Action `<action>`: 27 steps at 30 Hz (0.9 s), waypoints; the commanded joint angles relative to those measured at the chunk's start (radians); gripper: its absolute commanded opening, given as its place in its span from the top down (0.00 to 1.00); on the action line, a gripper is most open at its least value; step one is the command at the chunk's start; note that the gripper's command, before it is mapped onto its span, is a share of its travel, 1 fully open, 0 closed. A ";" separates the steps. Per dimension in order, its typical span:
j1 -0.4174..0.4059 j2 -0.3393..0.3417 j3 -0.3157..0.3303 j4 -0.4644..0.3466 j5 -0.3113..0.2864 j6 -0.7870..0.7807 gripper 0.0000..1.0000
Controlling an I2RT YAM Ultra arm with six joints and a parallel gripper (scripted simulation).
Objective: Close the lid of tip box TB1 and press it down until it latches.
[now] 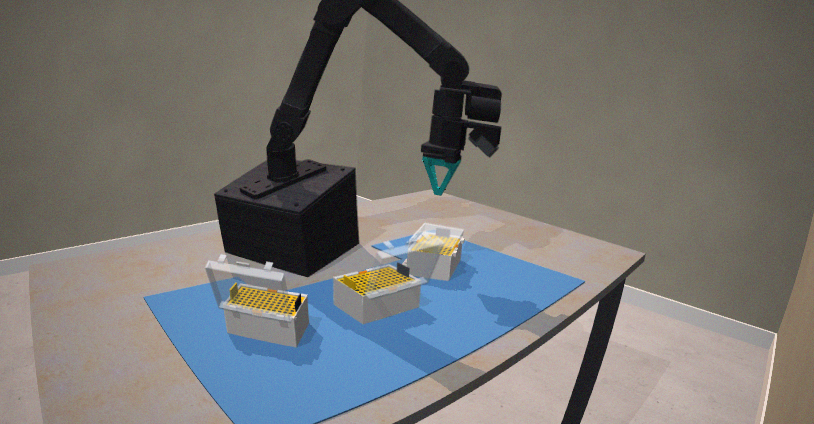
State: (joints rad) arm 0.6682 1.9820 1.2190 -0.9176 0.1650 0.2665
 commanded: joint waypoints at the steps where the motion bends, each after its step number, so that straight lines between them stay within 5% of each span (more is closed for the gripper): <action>1: 0.005 -0.030 -0.022 0.052 -0.001 0.001 1.00; 27: 0.010 -0.041 -0.250 0.267 -0.001 0.007 1.00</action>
State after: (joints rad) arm 0.6750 1.9541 0.9688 -0.6830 0.1646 0.2722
